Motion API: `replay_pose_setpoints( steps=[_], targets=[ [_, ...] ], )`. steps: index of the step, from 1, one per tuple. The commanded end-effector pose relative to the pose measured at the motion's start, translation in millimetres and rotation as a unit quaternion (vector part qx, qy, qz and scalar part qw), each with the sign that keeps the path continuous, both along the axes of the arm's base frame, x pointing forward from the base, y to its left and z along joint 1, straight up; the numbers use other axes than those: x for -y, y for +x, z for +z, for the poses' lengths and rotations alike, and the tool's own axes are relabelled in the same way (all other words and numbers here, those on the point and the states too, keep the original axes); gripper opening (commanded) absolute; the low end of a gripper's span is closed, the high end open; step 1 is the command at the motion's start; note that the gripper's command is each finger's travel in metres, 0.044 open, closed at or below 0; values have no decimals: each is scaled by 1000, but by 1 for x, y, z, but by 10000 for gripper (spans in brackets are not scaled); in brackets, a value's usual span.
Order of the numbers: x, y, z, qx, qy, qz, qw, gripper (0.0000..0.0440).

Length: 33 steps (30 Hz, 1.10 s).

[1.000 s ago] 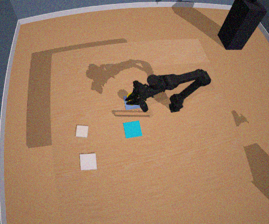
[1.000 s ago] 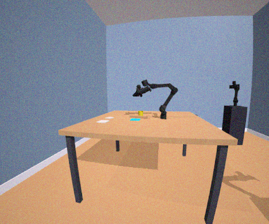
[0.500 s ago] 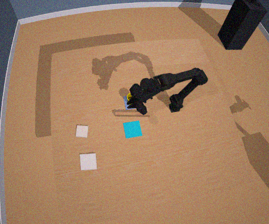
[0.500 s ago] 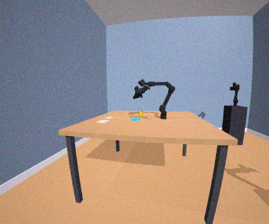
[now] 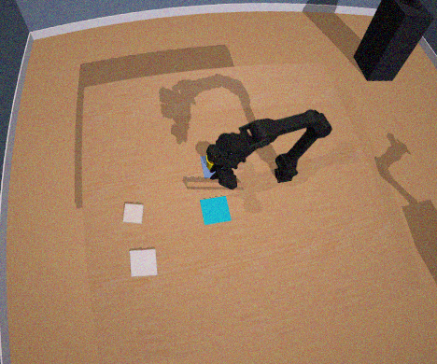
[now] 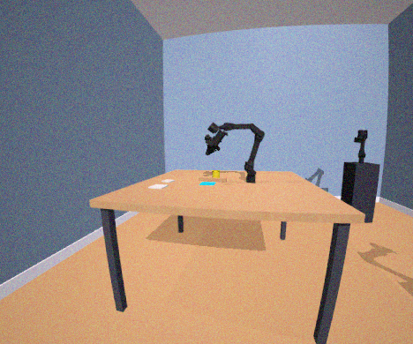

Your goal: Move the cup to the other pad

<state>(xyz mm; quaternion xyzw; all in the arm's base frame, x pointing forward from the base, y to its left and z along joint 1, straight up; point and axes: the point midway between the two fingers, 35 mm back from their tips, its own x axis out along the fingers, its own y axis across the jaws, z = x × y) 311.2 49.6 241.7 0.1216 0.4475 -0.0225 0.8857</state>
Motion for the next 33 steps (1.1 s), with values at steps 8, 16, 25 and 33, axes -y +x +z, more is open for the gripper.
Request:
replay_pose_setpoints(
  steps=[8,16,25,33],
  targets=[
    [6,-6,-11,-82,-21,-3,996,134],
    [14,-11,-22,-144,-42,2,989,123],
    [28,-16,-37,-209,-64,10,976,127],
    [42,-21,-51,-259,-78,15,962,129]
  ],
)
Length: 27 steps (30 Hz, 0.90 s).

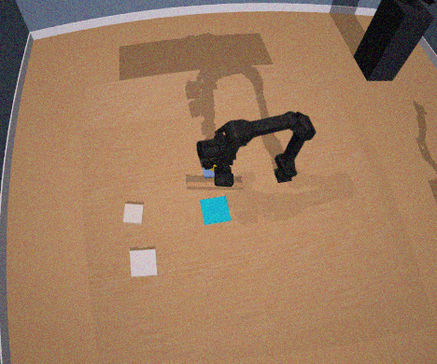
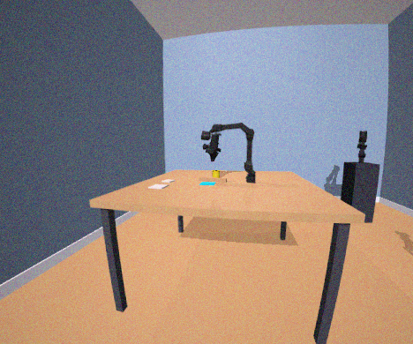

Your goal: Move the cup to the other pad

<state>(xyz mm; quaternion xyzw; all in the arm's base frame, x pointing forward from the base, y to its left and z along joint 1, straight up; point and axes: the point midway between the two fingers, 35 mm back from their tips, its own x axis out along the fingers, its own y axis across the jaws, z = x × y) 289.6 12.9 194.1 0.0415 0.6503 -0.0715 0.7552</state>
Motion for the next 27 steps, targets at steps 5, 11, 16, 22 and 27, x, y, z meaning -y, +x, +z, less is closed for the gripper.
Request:
replay_pose_setpoints(
  steps=[5,11,16,22,27],
  targets=[
    [15,-1,-13,-42,-12,2,999,127],
    [25,-3,-25,-65,-17,3,998,128],
    [34,-5,-36,-80,-20,3,997,135],
    [44,-7,-51,-97,-22,6,995,148],
    [52,-9,-64,-109,-23,11,994,158]
  ],
)
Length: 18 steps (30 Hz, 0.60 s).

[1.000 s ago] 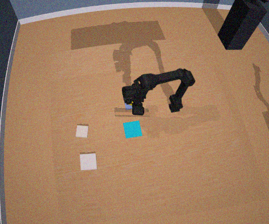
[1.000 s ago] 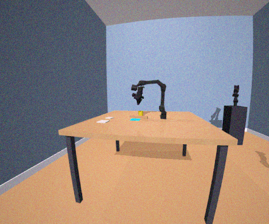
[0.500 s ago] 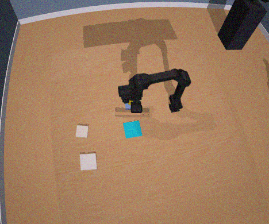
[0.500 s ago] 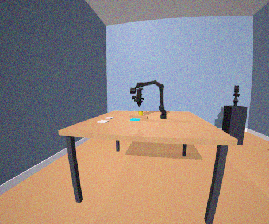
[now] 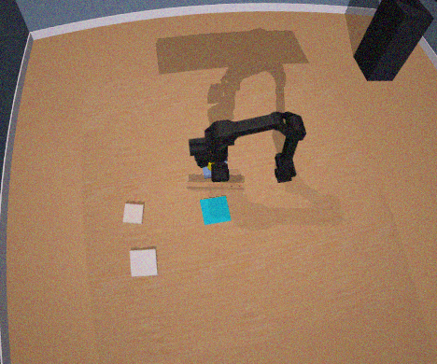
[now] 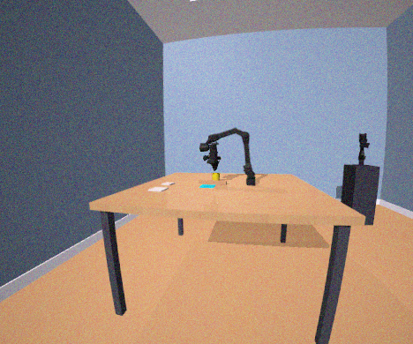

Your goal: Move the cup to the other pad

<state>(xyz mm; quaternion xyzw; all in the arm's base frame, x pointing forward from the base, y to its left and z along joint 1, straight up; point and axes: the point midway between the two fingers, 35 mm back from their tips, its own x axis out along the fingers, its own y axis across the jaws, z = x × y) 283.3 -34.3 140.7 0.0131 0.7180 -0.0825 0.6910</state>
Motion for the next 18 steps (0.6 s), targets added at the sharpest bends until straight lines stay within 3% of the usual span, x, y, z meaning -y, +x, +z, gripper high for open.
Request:
replay_pose_setpoints(
  steps=[1,18],
  targets=[
    [7,-3,-13,-16,-1,4,1000,160],
    [24,-10,-64,-50,11,54,997,187]
  ],
)
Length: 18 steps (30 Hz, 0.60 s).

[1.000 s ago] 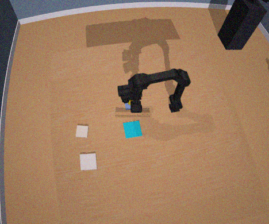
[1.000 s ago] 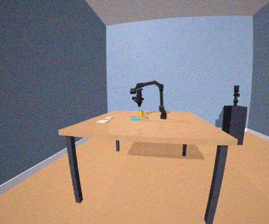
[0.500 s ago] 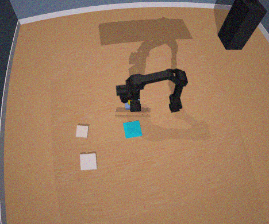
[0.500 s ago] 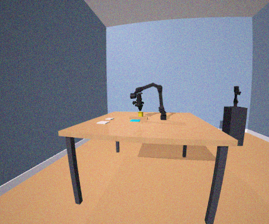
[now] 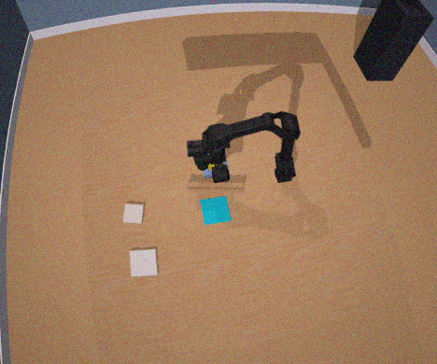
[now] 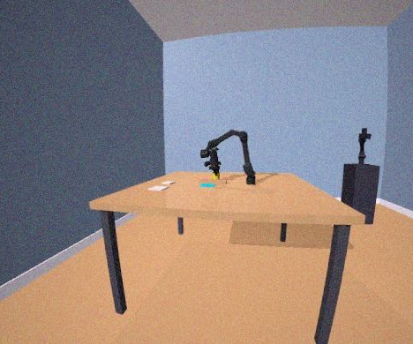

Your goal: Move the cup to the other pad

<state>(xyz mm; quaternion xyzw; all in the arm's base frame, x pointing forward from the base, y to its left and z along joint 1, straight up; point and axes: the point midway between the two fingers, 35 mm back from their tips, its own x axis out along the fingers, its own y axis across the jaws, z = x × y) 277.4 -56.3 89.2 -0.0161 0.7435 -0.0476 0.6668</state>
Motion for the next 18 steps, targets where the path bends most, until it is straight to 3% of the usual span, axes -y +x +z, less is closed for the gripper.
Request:
replay_pose_setpoints(
  steps=[1,5,13,18],
  targets=[
    [2,-4,-16,-15,5,16,1000,188],
    [3,-6,-28,-20,14,41,999,185],
    [5,-6,-33,-24,20,94,995,6],
    [4,-3,-26,-17,26,117,993,8]
  ],
)
